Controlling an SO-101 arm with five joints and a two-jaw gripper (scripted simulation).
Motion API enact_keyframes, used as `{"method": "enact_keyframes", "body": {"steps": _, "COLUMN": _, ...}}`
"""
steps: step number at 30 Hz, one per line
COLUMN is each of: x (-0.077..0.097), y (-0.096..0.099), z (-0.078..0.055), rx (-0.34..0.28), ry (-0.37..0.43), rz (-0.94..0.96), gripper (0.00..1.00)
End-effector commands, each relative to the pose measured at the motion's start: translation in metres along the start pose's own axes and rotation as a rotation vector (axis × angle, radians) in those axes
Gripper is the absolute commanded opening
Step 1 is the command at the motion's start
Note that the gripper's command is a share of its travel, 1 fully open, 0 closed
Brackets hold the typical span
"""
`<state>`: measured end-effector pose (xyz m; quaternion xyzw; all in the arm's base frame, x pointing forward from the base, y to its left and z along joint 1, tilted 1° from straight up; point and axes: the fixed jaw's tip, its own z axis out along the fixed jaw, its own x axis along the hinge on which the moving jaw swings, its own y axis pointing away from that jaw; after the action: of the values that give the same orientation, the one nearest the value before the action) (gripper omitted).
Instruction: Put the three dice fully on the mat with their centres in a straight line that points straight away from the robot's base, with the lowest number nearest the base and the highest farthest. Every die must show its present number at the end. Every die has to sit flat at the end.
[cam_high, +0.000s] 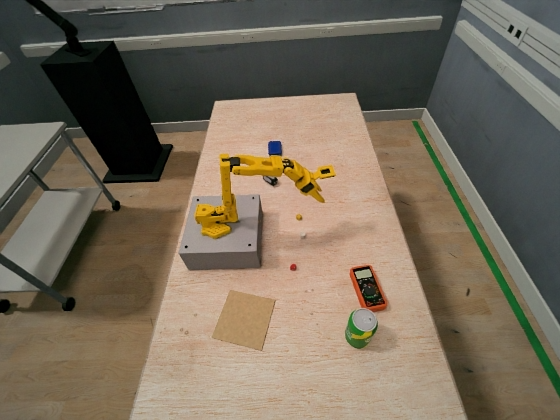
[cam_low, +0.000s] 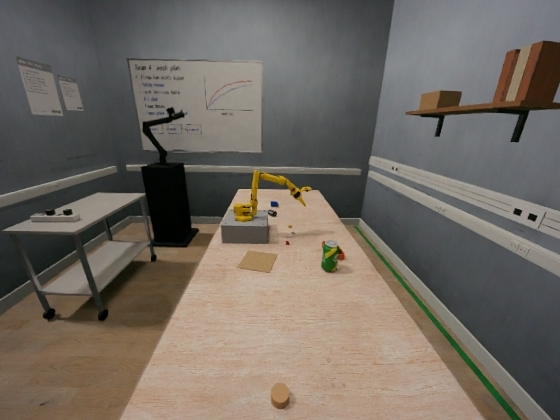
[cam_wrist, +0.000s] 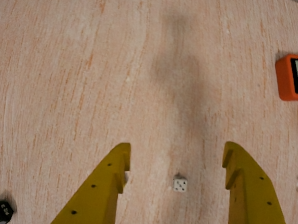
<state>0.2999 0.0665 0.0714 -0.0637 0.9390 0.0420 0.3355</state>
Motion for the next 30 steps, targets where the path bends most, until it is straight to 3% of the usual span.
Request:
{"method": "enact_keyframes", "body": {"steps": 1, "x": 0.0, "y": -0.008, "z": -0.001, "rx": 0.021, "ry": 0.093, "rz": 0.032, "gripper": 0.25}}
{"method": "enact_keyframes", "body": {"steps": 9, "x": 0.001, "y": -0.021, "z": -0.011, "rx": 0.05, "ry": 0.18, "rz": 0.076, "gripper": 0.25}}
{"method": "enact_keyframes", "body": {"steps": 20, "x": 0.002, "y": -0.022, "z": -0.011, "rx": 0.054, "ry": 0.195, "rz": 0.081, "gripper": 0.25}}
{"method": "enact_keyframes", "body": {"steps": 25, "x": 0.013, "y": -0.023, "z": -0.002, "rx": 0.056, "ry": 0.251, "rz": 0.082, "gripper": 0.25}}
{"method": "enact_keyframes", "body": {"steps": 30, "x": 0.042, "y": -0.023, "z": 0.018, "rx": 0.061, "ry": 0.379, "rz": 0.085, "gripper": 0.25}}
